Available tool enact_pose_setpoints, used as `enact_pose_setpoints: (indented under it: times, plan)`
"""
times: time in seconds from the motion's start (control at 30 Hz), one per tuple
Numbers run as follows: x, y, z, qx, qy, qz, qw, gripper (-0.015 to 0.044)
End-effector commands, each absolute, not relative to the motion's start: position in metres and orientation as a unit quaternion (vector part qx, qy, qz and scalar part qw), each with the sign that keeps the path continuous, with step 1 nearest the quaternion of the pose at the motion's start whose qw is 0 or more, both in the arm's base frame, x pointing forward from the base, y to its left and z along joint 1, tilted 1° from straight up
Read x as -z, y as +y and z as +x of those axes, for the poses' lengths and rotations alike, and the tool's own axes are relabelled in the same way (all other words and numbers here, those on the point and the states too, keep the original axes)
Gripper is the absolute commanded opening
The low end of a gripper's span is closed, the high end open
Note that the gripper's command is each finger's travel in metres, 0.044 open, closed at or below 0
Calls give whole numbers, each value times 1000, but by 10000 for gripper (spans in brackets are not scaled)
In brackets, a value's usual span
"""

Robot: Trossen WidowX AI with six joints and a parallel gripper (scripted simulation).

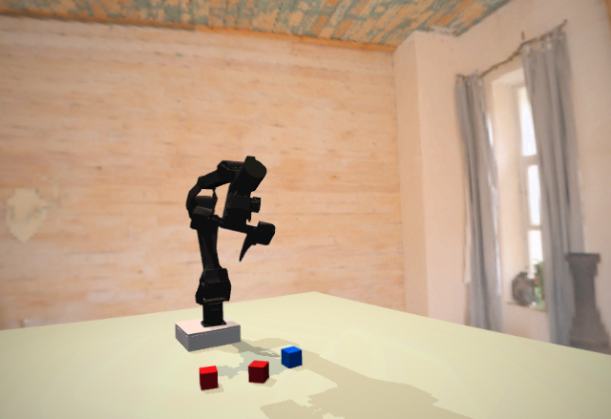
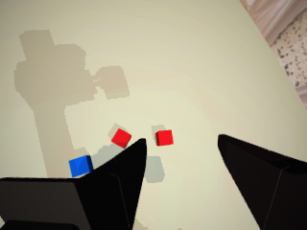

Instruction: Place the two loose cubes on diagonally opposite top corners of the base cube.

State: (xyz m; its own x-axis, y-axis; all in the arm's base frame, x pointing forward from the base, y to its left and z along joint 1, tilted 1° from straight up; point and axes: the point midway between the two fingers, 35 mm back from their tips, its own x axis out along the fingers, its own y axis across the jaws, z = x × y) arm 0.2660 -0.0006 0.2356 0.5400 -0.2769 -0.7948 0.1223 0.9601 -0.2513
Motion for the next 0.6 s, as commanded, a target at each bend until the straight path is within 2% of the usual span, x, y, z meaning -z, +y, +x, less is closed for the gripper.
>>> enact_pose_setpoints:
  times: [0.0,0.57]
  plan:
    - [-221,9,280,120,502,-25,856,265]
    - [-128,40,320,211,653,207,697,265]
